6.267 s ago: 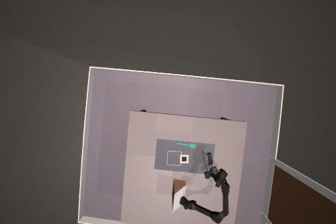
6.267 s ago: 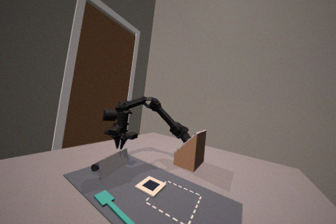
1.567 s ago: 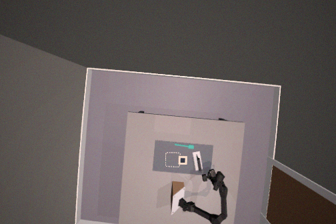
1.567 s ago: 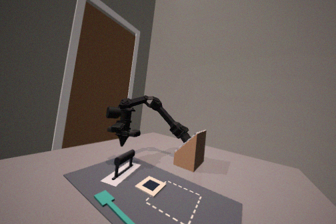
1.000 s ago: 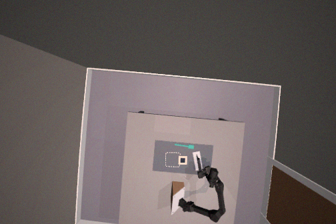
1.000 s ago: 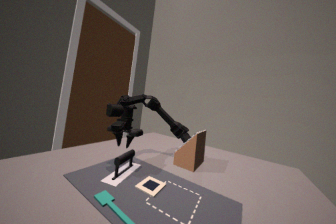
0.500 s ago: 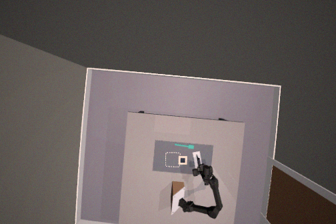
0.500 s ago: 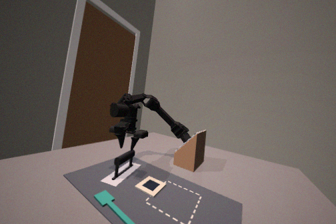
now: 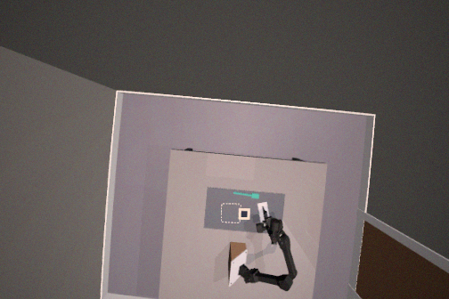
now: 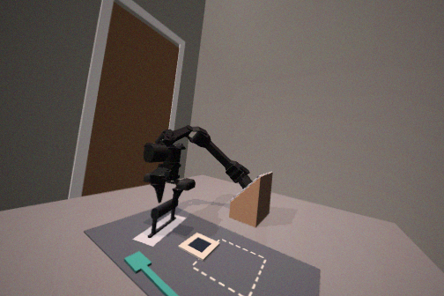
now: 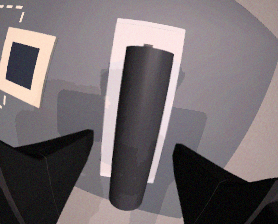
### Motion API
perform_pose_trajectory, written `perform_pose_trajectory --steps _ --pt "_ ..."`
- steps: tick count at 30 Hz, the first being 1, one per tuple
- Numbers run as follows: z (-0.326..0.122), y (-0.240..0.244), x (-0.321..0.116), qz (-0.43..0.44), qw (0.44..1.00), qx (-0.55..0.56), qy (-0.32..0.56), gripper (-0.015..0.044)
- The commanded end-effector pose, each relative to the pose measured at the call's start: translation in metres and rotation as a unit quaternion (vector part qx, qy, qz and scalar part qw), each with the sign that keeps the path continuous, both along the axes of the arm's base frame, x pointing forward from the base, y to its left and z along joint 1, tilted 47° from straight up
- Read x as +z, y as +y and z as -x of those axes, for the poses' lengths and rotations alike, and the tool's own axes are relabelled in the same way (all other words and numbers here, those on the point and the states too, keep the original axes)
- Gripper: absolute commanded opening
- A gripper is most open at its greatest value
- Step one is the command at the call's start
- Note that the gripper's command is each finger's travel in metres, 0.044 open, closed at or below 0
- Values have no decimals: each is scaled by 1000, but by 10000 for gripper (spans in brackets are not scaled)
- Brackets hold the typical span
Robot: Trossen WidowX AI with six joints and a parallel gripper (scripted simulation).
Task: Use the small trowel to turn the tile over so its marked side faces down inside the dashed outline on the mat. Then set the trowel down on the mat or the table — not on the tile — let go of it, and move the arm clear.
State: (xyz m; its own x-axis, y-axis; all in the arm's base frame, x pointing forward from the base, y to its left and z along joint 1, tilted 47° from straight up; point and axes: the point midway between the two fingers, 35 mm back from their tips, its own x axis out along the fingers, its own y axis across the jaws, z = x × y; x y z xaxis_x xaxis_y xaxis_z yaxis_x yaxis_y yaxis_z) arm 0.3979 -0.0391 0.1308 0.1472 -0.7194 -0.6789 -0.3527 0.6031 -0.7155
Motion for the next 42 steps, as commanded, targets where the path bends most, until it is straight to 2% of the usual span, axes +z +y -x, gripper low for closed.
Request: perform_pose_trajectory --steps 1,8,13,14,36,42 --pt "0 -8 -6 3 1000 0 5 270" --pt "-1 -14 -12 3 1000 0 4 270" --pt "-1 -14 -12 3 1000 0 4 139" --pt "-1 -14 -12 3 1000 0 4 132" --pt "-1 -14 -12 4 1000 2 6 130" --pt "-1 -14 -12 15 996 56 64 130"
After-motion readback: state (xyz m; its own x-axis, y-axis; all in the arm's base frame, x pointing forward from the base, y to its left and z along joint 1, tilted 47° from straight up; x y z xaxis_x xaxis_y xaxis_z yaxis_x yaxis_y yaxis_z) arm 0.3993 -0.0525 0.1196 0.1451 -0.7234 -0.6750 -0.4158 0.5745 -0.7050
